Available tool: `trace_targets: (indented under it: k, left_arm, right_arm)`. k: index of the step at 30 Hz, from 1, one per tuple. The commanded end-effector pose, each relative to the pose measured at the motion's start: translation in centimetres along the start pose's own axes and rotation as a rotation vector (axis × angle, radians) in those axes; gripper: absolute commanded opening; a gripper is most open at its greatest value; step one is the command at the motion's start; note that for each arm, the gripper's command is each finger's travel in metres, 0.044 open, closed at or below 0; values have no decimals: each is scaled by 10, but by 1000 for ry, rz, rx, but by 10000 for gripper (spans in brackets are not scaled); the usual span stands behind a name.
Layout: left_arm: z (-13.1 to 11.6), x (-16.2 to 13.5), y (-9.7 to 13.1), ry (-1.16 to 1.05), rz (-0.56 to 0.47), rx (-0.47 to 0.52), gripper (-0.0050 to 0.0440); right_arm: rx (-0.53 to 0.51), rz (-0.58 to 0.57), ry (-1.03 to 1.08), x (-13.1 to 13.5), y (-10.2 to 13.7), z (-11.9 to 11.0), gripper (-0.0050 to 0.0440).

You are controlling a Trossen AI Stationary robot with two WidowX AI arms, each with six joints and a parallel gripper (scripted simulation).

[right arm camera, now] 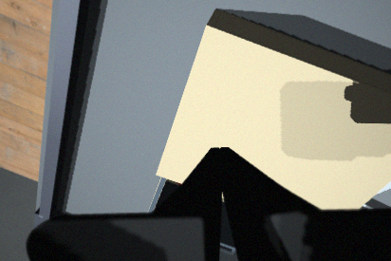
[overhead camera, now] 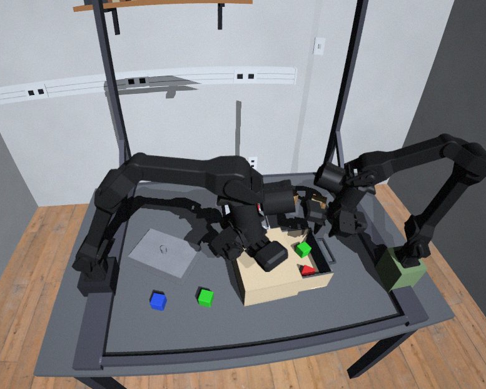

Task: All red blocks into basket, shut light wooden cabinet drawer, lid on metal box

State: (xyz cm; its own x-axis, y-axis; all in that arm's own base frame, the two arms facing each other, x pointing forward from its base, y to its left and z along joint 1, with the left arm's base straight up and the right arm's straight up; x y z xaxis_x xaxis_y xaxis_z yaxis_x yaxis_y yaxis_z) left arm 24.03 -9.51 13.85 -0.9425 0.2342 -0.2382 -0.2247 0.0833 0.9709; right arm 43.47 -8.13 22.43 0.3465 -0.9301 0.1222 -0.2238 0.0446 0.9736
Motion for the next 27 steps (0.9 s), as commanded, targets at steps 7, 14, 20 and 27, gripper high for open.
trace_targets:
  k: [7, 14, 20, 27]
  left_arm:
    - [11, -15, 20, -191, -211, -2, 225]
    - [12, -19, 24, -210, -237, -9, 225]
    - [10, -20, 26, -202, -238, -12, 225]
    - [14, -24, 18, -468, -196, -41, 225]
  right_arm:
    - [200, 150, 354, -12, 42, 3, -50]
    - [204, 164, 378, -10, 41, 4, -50]
    - [189, 160, 358, -11, 43, 7, -50]
    - [275, 276, 644, -28, 61, 11, -50]
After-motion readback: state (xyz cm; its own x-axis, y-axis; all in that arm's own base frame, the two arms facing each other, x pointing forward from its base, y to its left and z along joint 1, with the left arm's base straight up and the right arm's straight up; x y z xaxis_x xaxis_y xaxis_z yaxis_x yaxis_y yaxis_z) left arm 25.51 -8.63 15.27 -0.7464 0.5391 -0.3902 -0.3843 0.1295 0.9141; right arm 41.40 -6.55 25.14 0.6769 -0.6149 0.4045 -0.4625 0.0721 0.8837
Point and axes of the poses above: on each arm, the point midway between the two fingers, 35 mm back from their tips, its own y axis back along the fingers, its own x axis across the jaws, z = x × y, the point moved 7 cm from there along y, back along the fingers, and after that the axes turned 5 degrees about -y, right-handed, at the moved point
